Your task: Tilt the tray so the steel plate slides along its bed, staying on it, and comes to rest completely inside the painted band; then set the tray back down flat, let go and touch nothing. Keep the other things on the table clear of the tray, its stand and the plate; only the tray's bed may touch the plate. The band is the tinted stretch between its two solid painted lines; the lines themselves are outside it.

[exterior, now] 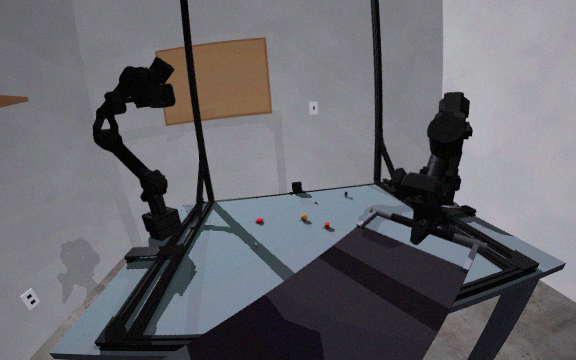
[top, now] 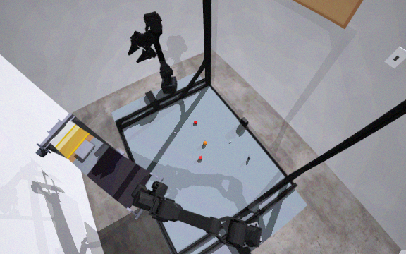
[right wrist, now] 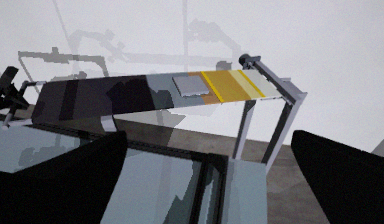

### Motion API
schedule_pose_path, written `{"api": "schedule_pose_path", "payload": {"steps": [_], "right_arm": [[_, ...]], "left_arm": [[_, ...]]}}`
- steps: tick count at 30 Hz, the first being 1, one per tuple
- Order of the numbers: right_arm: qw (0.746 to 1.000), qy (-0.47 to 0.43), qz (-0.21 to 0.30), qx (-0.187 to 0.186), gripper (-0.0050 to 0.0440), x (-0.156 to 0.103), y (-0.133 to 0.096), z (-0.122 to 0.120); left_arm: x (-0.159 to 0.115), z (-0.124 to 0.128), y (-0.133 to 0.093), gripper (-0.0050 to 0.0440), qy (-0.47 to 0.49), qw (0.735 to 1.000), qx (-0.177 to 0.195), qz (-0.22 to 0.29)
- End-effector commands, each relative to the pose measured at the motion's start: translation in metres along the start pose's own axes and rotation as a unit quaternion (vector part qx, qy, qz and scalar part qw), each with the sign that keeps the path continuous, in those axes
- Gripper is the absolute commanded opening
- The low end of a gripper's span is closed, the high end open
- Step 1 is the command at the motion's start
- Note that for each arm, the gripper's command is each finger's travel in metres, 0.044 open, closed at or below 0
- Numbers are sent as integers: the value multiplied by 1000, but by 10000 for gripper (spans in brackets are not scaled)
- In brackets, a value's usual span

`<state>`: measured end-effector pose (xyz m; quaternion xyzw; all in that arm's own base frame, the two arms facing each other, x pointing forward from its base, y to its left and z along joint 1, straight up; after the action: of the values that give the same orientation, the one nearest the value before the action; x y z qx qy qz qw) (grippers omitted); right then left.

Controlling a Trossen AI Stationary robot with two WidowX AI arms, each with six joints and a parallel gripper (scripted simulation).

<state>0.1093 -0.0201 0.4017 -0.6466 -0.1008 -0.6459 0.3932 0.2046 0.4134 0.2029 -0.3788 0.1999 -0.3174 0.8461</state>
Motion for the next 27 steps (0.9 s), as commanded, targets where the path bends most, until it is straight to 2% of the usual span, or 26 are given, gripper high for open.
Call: {"api": "schedule_pose_path", "payload": {"steps": [1, 2, 5, 6, 12, 27], "right_arm": [[1000, 1, -1, -1, 440, 0, 0, 0], [1000, 1, -1, -1, 440, 0, 0, 0], [1000, 1, -1, -1, 440, 0, 0, 0], [1000, 1, -1, -1, 440, 0, 0, 0], [1000, 1, -1, -1, 440, 0, 0, 0], [1000, 1, -1, -1, 440, 0, 0, 0]], "left_arm": [[3, -17, 14, 0, 0, 1000, 6, 3], [3, -17, 14, 0, 0, 1000, 6, 3], [8, -50, 50, 0, 0, 1000, -9, 0], [8, -50, 50, 0, 0, 1000, -12, 0], [6, -40, 44, 0, 0, 999, -32, -3], [3, -18, 20, 0, 0, 1000, -22, -2]]}}
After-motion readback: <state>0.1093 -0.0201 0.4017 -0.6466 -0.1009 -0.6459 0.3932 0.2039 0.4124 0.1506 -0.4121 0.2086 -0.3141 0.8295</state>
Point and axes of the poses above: on each arm, the point midway between the two fingers, 35 mm back from their tips, its own y axis out along the fingers, its own z axis across the jaws, x = y × z, the point moved 8 cm from there along -y, back along the fingers, and after that the axes turned 9 degrees about y, right-handed, at the moved point
